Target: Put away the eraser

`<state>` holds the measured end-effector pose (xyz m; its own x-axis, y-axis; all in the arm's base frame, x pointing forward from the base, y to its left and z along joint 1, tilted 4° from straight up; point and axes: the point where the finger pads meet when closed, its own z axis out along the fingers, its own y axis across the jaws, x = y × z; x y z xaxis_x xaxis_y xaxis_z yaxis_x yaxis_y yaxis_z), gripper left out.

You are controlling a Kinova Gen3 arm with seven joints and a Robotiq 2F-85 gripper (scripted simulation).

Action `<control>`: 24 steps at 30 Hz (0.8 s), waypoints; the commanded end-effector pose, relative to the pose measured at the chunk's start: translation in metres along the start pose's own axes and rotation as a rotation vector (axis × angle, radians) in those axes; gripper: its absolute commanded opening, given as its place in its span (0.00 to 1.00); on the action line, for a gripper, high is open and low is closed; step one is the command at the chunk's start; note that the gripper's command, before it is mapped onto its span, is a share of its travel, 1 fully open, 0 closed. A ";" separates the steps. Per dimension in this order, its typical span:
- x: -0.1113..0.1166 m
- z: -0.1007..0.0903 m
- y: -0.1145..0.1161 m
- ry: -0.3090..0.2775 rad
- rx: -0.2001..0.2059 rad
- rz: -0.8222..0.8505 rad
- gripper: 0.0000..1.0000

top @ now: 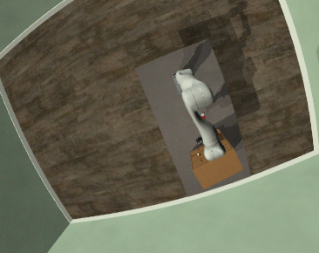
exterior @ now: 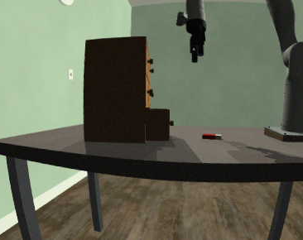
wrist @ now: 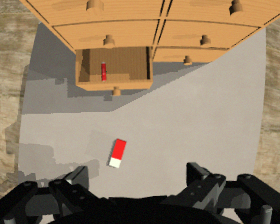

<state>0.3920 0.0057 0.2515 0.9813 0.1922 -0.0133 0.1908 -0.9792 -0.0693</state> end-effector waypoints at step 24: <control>-0.038 0.022 -0.019 0.002 0.000 0.000 1.00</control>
<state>0.3631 0.0160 0.2325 0.9822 0.1876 -0.0123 0.1862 -0.9799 -0.0722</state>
